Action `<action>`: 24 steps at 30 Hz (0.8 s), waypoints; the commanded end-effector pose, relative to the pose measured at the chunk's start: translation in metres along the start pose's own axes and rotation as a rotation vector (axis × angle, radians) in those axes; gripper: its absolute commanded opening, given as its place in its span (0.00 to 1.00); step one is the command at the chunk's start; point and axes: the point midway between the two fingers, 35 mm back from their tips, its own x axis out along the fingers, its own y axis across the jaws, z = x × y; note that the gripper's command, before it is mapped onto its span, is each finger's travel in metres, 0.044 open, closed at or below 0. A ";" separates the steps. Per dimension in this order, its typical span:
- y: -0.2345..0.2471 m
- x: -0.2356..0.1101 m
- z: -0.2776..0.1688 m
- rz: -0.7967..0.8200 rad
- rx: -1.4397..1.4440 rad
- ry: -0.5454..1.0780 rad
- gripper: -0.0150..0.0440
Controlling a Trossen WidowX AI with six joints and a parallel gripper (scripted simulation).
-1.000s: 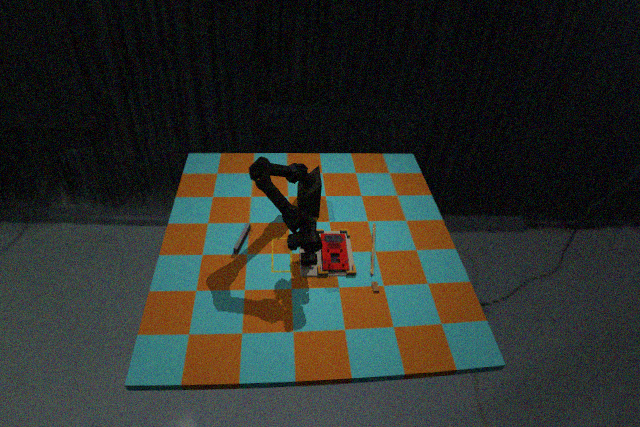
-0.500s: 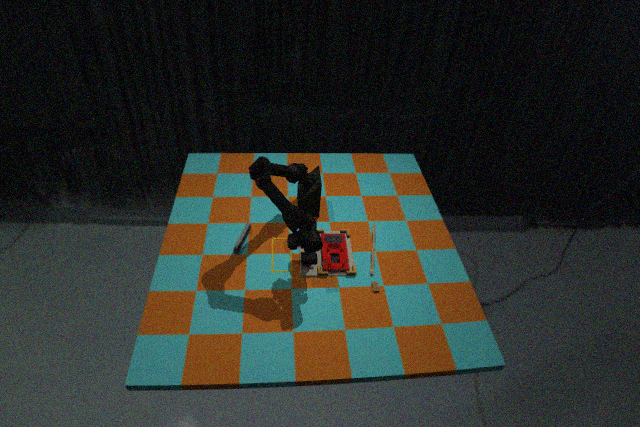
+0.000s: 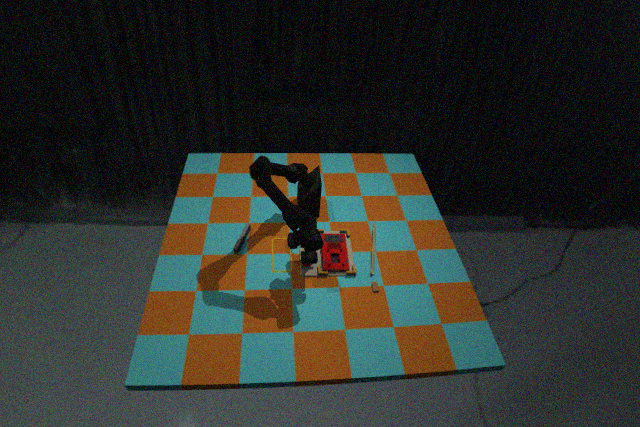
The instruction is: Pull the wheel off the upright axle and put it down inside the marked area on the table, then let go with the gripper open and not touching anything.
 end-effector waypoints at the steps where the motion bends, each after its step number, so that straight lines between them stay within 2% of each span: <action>1: 0.001 -0.004 0.000 0.005 0.004 0.002 0.25; 24: 0.001 -0.012 0.000 0.007 0.002 0.001 0.25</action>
